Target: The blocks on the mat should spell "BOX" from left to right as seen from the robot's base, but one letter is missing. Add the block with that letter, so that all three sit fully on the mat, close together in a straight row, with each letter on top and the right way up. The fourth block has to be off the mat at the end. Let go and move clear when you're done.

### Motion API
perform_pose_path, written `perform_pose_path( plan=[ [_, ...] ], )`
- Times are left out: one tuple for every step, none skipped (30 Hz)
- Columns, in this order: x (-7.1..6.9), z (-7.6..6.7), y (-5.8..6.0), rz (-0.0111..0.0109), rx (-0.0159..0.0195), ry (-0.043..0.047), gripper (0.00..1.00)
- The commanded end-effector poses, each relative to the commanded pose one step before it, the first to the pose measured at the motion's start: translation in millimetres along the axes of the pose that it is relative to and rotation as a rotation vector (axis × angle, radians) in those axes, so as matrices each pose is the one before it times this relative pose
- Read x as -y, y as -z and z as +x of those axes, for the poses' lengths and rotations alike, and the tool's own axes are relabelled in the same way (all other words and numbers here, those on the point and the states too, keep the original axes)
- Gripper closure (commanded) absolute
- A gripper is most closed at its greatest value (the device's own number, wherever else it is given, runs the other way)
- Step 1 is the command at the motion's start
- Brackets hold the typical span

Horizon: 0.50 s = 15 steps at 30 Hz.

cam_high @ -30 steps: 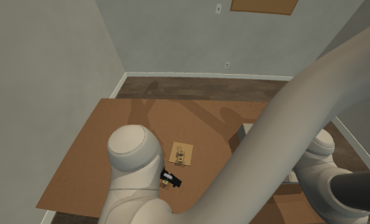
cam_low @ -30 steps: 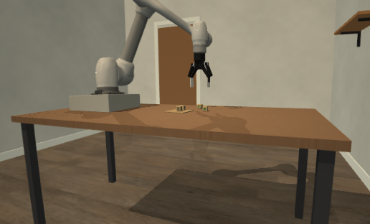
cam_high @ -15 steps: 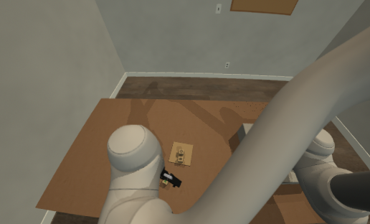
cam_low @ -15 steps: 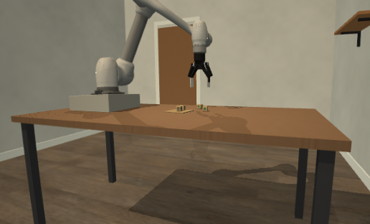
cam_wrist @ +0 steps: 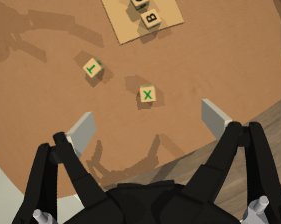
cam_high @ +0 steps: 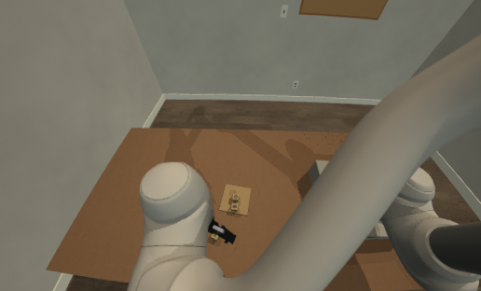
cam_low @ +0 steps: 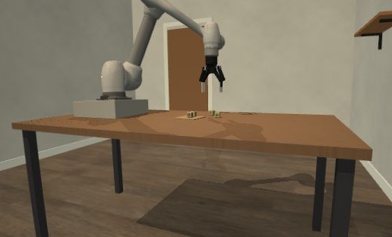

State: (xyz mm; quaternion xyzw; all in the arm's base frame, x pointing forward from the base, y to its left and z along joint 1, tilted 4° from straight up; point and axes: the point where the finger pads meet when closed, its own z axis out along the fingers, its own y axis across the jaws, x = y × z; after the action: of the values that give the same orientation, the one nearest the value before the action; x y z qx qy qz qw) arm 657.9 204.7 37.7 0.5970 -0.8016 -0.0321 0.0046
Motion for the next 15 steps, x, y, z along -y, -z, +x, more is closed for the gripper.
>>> perform_pose_path(
  plan=[
    [-2.22, -3.86, -0.58, -0.00550, 0.00376, -0.01964, 0.00],
    [0.03, 0.00, -0.43, 0.00004, -0.00001, -0.02022, 0.00],
    [0.05, 0.00, -0.65, 0.00006, -0.00001, -0.03069, 0.00],
    [0.06, 0.00, -0.89, 0.00008, -0.00001, -0.04199, 0.00],
    [0.08, -0.01, -1.14, 0.00011, 0.00000, -0.05353, 0.00],
    [0.03, 0.00, -0.52, 0.00005, 0.00000, -0.02429, 0.00],
    [0.04, -0.01, -0.58, 0.00005, 0.00000, -0.02720, 0.00],
    [0.03, -0.01, -0.55, 0.00005, 0.00000, -0.02587, 0.00],
    [0.04, -0.01, -0.56, 0.00005, 0.00000, -0.02644, 0.00],
    [0.03, -0.01, -0.56, 0.00005, 0.00001, -0.02661, 0.00],
    [0.03, -0.01, -0.55, 0.00005, 0.00001, -0.02603, 0.00],
    [0.03, -0.01, -0.56, 0.00005, 0.00001, -0.02664, 0.00],
    [0.03, -0.01, -0.56, 0.00005, 0.00001, -0.02663, 0.00],
    [0.03, -0.01, -0.55, 0.00005, 0.00001, -0.02584, 0.00],
    [0.03, -0.01, -0.57, 0.00005, 0.00001, -0.02677, 0.00]
  ],
)
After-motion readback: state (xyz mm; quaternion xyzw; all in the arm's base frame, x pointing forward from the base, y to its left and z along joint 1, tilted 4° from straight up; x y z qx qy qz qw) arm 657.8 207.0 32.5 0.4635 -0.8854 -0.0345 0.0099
